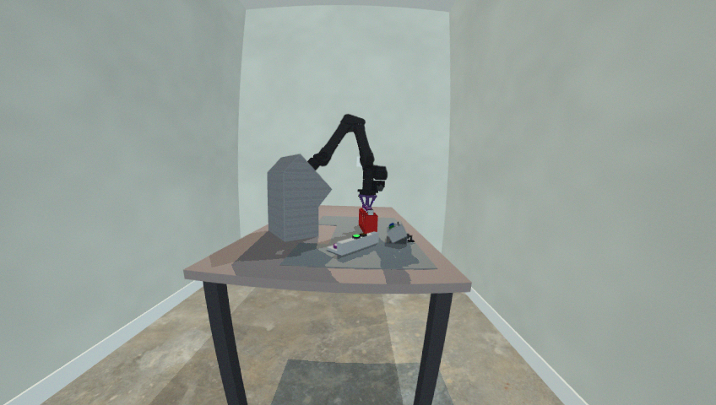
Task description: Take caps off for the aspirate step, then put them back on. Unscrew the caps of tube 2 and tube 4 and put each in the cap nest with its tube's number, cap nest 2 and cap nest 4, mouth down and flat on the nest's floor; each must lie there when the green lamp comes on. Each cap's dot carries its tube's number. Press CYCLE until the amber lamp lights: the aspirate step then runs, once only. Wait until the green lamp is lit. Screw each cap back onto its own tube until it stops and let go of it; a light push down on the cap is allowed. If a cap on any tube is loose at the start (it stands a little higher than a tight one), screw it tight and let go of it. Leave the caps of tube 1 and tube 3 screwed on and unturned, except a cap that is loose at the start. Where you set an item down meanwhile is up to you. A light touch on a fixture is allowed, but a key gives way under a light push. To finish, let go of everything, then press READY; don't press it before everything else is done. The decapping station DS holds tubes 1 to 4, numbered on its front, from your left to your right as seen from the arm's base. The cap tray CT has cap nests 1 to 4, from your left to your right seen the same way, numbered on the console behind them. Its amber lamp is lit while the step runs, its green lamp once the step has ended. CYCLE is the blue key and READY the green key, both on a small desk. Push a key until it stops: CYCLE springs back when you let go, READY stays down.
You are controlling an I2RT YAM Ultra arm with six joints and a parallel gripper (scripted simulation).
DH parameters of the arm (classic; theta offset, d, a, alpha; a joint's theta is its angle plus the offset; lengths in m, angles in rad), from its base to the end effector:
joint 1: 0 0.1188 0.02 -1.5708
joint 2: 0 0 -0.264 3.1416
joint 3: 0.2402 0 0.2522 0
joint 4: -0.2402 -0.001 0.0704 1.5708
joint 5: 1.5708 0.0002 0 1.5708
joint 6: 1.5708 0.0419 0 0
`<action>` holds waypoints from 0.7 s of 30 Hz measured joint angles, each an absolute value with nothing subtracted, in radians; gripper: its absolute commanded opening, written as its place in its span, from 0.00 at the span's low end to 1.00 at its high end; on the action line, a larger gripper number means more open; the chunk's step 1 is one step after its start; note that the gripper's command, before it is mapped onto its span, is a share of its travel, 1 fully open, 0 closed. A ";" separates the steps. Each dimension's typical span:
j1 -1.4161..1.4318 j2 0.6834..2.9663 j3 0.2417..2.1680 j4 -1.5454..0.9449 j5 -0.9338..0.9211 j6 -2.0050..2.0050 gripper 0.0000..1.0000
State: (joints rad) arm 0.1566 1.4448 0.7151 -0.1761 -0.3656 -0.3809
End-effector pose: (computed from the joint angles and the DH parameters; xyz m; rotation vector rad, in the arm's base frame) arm 0.2710 0.0590 0.1758 -0.7920 2.2934 0.3512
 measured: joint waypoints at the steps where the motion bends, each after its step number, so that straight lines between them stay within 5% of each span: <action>1: 0.157 1.445 0.715 -0.176 -0.366 -0.385 0.00; 21: 0.157 1.445 0.716 -0.177 -0.366 -0.263 0.00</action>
State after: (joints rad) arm 0.1566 1.4448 0.7162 -0.1768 -0.3656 -0.2634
